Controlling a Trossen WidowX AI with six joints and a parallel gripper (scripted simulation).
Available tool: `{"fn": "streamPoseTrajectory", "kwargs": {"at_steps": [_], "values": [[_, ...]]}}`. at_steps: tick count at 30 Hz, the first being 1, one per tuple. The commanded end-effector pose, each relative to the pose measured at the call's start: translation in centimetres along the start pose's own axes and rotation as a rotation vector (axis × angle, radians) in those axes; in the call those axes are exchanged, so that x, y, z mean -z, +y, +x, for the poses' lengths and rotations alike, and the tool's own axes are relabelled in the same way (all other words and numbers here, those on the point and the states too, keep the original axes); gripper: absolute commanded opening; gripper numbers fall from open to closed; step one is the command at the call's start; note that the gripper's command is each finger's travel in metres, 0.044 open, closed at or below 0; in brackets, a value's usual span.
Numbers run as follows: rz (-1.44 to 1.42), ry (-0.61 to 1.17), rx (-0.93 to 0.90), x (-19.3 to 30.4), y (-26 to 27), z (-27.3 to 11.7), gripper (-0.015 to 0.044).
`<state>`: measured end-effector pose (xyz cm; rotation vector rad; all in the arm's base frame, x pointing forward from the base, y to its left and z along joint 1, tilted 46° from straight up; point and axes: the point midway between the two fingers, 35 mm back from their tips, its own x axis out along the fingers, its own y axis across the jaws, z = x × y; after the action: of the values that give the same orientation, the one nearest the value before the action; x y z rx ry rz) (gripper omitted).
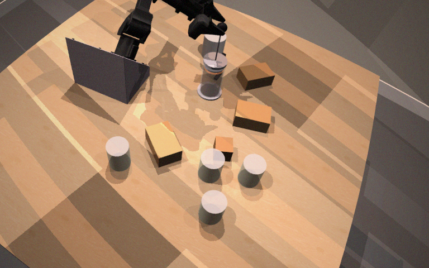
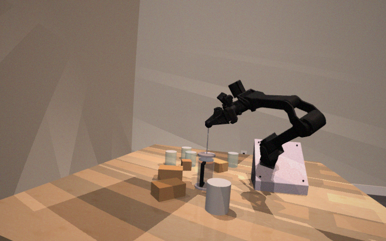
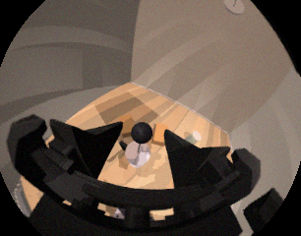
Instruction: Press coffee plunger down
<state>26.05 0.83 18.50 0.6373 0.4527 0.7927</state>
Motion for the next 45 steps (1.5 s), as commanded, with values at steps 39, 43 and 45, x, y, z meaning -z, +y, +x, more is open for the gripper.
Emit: {"fn": "streamPoseTrajectory", "kwargs": {"at_steps": [39,43,45], "values": [[-0.002,0.030,0.010,2.8,-1.0,2.1,0.0125],[-0.003,0.033,0.013,3.3,-1.2,2.5,0.0125],[-0.003,0.034,0.013,3.6,-1.3,2.7,0.0125]]}}
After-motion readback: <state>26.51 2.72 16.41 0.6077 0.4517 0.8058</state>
